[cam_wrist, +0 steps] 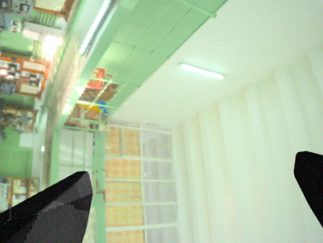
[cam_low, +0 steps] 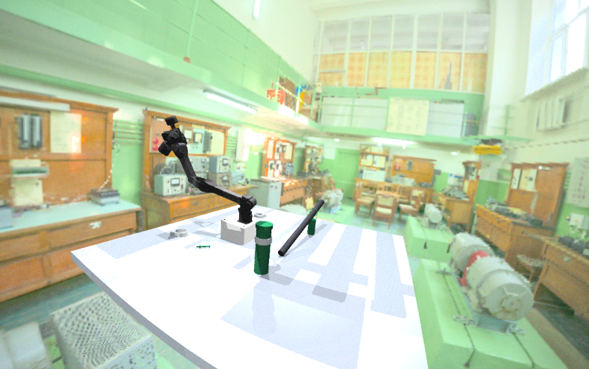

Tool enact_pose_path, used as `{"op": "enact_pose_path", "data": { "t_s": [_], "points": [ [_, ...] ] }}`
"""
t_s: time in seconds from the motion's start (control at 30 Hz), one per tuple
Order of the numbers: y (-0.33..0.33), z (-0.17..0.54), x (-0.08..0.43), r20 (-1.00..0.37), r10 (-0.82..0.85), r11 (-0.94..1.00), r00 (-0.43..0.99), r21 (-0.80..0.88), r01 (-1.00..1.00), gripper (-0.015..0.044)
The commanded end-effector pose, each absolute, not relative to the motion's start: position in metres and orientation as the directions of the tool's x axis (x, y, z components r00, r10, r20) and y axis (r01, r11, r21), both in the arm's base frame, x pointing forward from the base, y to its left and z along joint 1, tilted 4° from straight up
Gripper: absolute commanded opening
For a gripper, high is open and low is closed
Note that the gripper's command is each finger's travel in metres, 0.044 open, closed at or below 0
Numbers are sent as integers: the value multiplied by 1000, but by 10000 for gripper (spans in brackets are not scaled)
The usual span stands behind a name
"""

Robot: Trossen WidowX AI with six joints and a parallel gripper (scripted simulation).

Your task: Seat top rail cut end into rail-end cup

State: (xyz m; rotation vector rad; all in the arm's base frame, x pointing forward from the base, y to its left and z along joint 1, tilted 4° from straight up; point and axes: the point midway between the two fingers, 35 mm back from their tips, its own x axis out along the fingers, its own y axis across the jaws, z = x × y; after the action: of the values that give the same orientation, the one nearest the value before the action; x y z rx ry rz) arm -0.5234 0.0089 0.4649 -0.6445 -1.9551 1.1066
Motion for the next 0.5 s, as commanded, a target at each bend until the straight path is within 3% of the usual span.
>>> {"op": "enact_pose_path", "data": {
  "t_s": [0.0,0.47],
  "points": [
    [9,467,-522,386,731,492,-563,-869,43,426],
    [33,607,-360,678,677,550,-287,-725,-415,440]
  ]
}}
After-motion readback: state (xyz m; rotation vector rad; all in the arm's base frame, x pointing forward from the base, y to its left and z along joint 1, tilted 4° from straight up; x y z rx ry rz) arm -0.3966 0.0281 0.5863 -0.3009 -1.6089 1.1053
